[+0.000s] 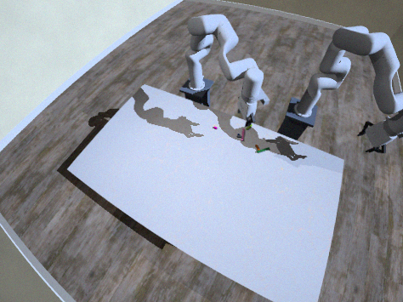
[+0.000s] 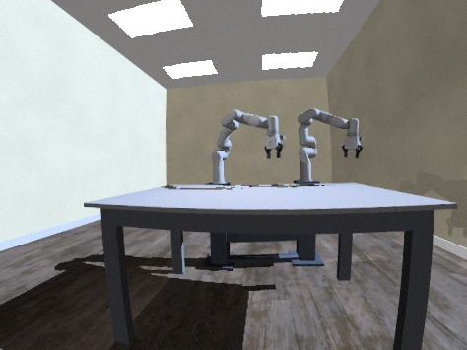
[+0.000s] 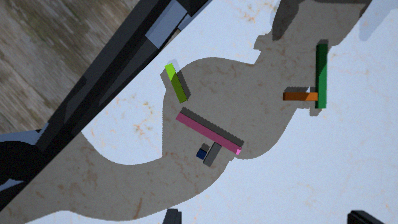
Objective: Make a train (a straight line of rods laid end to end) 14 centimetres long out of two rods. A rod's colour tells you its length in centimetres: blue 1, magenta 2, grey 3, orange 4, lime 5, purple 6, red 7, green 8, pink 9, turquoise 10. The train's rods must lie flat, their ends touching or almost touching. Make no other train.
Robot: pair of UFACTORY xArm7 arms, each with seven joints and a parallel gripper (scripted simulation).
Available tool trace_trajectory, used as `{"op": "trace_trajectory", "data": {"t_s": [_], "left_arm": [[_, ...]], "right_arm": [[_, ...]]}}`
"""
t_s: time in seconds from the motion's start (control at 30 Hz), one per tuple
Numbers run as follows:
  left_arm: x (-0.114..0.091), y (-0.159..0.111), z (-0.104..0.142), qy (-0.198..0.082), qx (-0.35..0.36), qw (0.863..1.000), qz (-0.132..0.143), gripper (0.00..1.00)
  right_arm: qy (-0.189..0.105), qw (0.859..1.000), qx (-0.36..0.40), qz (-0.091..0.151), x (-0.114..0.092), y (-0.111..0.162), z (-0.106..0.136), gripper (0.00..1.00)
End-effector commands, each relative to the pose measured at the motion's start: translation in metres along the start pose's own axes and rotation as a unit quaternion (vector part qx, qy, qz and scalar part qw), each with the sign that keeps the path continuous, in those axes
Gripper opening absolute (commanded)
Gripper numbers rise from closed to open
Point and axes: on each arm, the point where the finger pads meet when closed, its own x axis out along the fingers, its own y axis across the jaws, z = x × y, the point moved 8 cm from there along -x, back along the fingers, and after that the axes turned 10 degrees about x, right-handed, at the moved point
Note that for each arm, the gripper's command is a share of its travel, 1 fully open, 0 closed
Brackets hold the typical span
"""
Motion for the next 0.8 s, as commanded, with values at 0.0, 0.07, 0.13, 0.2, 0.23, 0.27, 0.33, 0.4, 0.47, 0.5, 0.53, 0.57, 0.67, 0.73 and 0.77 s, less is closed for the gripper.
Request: {"op": "trace_trajectory", "data": {"t_s": [0.0, 0.07, 0.13, 0.2, 0.23, 0.27, 0.33, 0.4, 0.47, 0.5, 0.53, 0.57, 0.67, 0.73, 0.77], "left_arm": [[-0.003, -0.008, -0.019, -0.003, 0.022, 1.000, 0.006, 1.00], [-0.004, -0.012, -0.025, -0.003, 0.029, 1.000, 0.008, 1.00], [-0.004, -0.015, -0.032, -0.004, 0.036, 0.999, 0.009, 1.00], [-0.005, -0.019, -0.038, -0.004, 0.044, 0.999, 0.011, 1.00], [-0.005, -0.021, -0.042, -0.005, 0.048, 0.999, 0.012, 1.00], [-0.005, -0.021, -0.042, -0.005, 0.048, 0.999, 0.012, 1.00], [-0.006, -0.026, -0.051, -0.005, 0.059, 0.998, 0.014, 1.00], [-0.006, -0.030, -0.056, -0.005, 0.064, 0.998, 0.015, 1.00], [-0.006, -0.033, -0.061, -0.006, 0.071, 0.997, 0.017, 1.00], [-0.006, -0.035, -0.065, -0.006, 0.075, 0.997, 0.018, 1.00], [-0.007, -0.038, -0.068, -0.006, 0.079, 0.997, 0.019, 1.00], [-0.007, -0.040, -0.071, -0.006, 0.083, 0.996, 0.019, 1.00], [-0.007, -0.046, -0.080, -0.006, 0.094, 0.995, 0.022, 1.00], [-0.008, -0.051, -0.086, -0.006, 0.101, 0.995, 0.024, 1.00], [-0.008, -0.053, -0.089, -0.006, 0.105, 0.994, 0.024, 1.00]], "right_arm": [[0.001, 1.000, 0.000, 0.003, -0.003, 0.001, 0.000, 1.00], [0.001, 1.000, 0.000, 0.003, -0.003, 0.001, 0.000, 1.00], [0.001, 1.000, 0.000, 0.003, -0.003, 0.001, 0.000, 1.00], [0.001, 1.000, 0.000, 0.003, -0.003, 0.001, 0.000, 1.00], [0.001, 1.000, 0.000, 0.003, -0.003, 0.001, 0.000, 1.00], [0.001, 1.000, 0.000, 0.003, -0.003, 0.001, 0.000, 1.00], [0.001, 1.000, 0.000, 0.003, -0.003, 0.001, 0.000, 1.00], [0.001, 1.000, 0.000, 0.003, -0.003, 0.001, 0.000, 1.00], [0.001, 1.000, 0.000, 0.003, -0.003, 0.001, 0.000, 1.00], [0.001, 1.000, 0.000, 0.003, -0.003, 0.001, 0.000, 1.00], [0.001, 1.000, 0.000, 0.003, -0.003, 0.001, 0.000, 1.00], [0.001, 1.000, 0.000, 0.003, -0.003, 0.001, 0.000, 1.00], [0.001, 1.000, 0.000, 0.003, -0.003, 0.001, 0.000, 1.00], [0.001, 1.000, 0.000, 0.003, -0.003, 0.001, 0.000, 1.00], [0.001, 1.000, 0.000, 0.003, -0.003, 0.001, 0.000, 1.00]]}}
